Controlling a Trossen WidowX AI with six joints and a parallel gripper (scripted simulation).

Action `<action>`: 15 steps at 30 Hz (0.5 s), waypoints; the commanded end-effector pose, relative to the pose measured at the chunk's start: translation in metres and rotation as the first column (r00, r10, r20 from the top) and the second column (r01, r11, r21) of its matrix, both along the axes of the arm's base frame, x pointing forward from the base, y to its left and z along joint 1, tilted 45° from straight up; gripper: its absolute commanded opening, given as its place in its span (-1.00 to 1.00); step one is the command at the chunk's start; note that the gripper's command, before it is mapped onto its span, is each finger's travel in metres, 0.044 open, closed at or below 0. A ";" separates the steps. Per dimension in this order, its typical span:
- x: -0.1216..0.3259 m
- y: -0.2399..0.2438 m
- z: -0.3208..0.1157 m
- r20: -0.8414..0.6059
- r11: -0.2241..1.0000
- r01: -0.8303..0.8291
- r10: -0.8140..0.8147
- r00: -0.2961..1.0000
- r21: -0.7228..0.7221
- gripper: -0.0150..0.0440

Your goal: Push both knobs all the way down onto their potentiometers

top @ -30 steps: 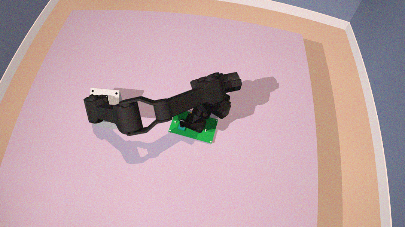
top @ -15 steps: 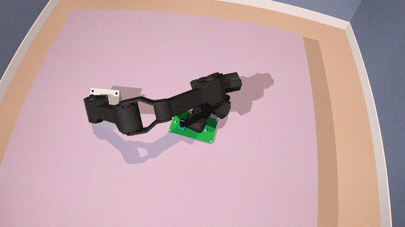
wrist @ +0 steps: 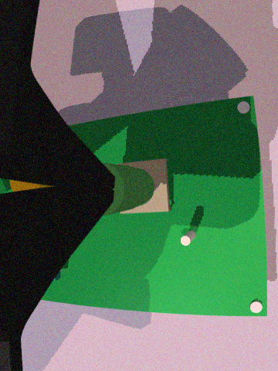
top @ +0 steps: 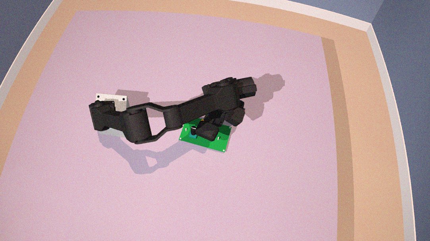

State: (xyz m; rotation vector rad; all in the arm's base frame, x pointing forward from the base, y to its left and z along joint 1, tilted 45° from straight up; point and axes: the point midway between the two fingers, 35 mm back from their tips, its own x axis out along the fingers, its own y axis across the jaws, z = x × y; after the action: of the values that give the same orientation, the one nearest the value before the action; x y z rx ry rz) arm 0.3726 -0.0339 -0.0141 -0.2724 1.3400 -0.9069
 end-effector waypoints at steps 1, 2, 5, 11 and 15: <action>0.000 -0.008 -0.006 -0.005 1.000 0.022 -0.022 1.000 -0.003 -0.49; 0.000 -0.007 -0.005 -0.005 1.000 0.022 -0.022 1.000 -0.003 -0.49; 0.001 -0.004 -0.001 -0.005 1.000 0.022 -0.022 1.000 -0.002 -0.49; 0.001 0.003 0.005 -0.005 1.000 0.022 -0.022 1.000 -0.002 -0.49; 0.002 0.007 0.010 -0.005 1.000 0.022 -0.022 1.000 -0.002 -0.49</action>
State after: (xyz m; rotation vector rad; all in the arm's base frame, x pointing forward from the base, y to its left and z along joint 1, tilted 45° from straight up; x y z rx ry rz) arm 0.3720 -0.0317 -0.0080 -0.2701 1.3540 -0.9260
